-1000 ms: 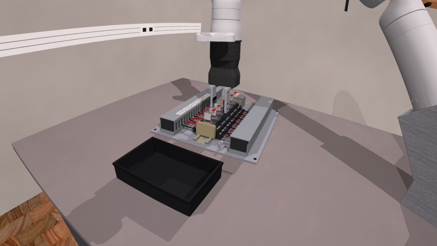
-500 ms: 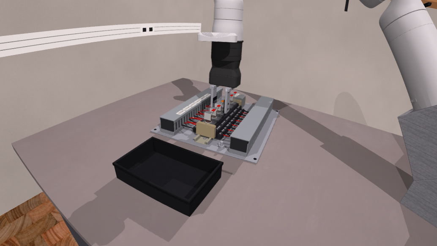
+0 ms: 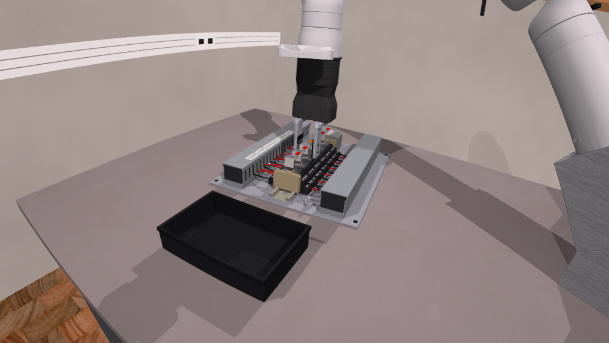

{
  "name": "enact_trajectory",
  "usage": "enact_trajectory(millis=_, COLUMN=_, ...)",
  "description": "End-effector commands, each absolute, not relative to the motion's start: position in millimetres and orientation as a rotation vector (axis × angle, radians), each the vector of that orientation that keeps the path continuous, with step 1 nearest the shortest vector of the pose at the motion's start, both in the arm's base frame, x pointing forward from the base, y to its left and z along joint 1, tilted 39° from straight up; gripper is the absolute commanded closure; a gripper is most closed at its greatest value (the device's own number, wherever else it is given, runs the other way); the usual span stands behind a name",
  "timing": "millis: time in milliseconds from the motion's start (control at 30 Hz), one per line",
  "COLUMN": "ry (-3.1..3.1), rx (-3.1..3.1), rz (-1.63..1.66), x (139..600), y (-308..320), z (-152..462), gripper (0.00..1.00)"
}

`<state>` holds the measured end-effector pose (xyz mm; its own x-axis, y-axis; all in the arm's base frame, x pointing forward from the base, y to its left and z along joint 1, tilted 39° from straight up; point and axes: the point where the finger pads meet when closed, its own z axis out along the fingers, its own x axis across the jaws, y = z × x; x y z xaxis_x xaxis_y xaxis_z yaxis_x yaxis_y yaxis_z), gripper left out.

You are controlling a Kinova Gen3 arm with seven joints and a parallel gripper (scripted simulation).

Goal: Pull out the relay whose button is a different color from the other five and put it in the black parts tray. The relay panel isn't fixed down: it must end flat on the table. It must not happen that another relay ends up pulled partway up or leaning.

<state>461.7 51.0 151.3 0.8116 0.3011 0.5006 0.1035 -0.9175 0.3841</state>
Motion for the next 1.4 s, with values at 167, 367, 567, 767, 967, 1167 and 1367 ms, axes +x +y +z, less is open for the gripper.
enact_trajectory(millis=167, ry=0.311, rx=2.650, rz=0.842, x=461.5, y=51.3, z=151.5, gripper=1.00)
enact_trajectory(millis=367, ry=0.314, rx=2.648, rz=0.853, x=461.3, y=51.3, z=151.4, gripper=1.00)
enact_trajectory(millis=567, ry=0.314, rx=2.647, rz=0.857, x=461.2, y=51.2, z=151.4, gripper=1.00)
enact_trajectory(millis=767, ry=0.318, rx=2.641, rz=0.880, x=460.8, y=51.1, z=151.3, gripper=1.00)
enact_trajectory(millis=967, ry=0.320, rx=2.639, rz=0.887, x=460.6, y=51.2, z=151.2, gripper=1.00)
enact_trajectory(millis=1167, ry=0.321, rx=2.637, rz=0.894, x=460.5, y=51.0, z=151.2, gripper=1.00)
enact_trajectory(millis=1367, ry=0.326, rx=2.630, rz=0.918, x=459.9, y=51.0, z=151.1, gripper=1.00)
